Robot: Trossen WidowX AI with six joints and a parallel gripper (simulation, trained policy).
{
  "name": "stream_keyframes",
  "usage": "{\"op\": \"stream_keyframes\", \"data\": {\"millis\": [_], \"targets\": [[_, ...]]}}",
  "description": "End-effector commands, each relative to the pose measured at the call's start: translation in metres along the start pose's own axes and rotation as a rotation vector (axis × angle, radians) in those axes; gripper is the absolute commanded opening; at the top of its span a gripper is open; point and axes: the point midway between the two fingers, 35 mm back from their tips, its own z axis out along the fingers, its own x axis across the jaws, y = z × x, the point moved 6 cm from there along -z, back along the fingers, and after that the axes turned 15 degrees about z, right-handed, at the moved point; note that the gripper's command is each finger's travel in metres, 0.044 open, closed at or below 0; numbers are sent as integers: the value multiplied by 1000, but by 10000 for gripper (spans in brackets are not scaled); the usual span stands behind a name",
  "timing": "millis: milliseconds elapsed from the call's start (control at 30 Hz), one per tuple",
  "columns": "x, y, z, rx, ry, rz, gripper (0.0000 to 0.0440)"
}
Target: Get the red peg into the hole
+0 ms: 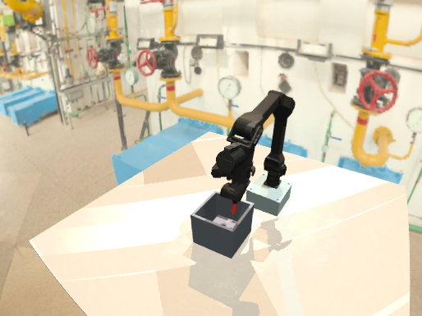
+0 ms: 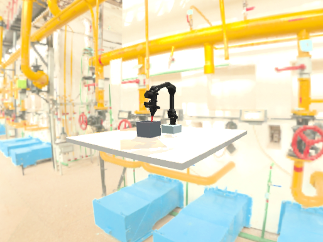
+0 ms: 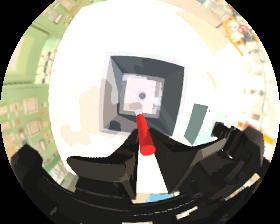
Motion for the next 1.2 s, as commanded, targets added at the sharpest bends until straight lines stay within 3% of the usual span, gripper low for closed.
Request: {"op": "stream_keyframes", "data": {"millis": [0,1100,1167], "targets": [[2,5,3,5,-15,-5,0],[14,38,87,60,-109,-49,0],[15,39,90,61,-115,-56,41]]}}
